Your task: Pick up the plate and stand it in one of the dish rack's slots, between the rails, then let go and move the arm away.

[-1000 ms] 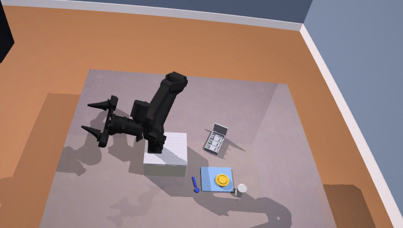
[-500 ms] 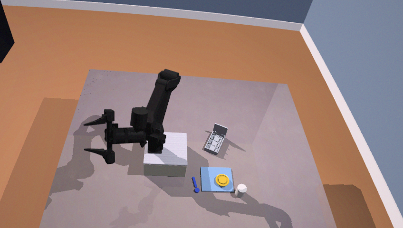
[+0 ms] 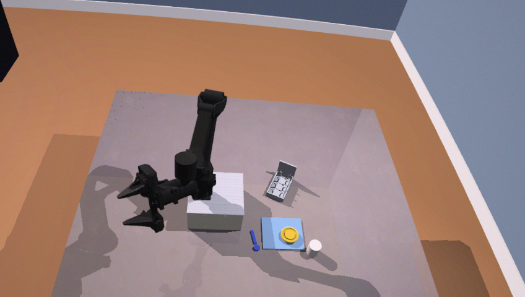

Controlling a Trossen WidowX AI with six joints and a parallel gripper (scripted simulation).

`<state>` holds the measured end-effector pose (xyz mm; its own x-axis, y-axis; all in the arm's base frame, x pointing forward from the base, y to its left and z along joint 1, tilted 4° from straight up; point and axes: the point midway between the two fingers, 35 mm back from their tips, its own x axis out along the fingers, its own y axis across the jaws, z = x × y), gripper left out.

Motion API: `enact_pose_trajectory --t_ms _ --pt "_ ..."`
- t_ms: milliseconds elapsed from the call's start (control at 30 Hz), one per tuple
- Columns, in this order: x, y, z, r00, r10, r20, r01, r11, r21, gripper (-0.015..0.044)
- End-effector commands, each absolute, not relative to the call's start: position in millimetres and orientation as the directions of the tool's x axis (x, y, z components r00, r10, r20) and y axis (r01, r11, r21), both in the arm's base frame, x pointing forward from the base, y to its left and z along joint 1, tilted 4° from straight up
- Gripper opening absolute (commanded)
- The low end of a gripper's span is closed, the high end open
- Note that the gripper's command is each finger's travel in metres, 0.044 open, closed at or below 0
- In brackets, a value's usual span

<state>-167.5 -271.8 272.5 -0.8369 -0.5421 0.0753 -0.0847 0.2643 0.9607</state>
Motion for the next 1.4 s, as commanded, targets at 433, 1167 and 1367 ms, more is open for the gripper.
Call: enact_pose_trajectory --t_ms 433,1167,1367 --pt "-101 -339 242 -0.633 -0.769 -0.09 0.05 -0.157 0.986 0.04" --pt "10 -384 192 -0.308 -0.889 -0.339 0.469 -0.451 0.759 0.04" --pt "42 -387 176 -0.218 -0.885 -0.412 0.603 -0.454 0.656 0.04"
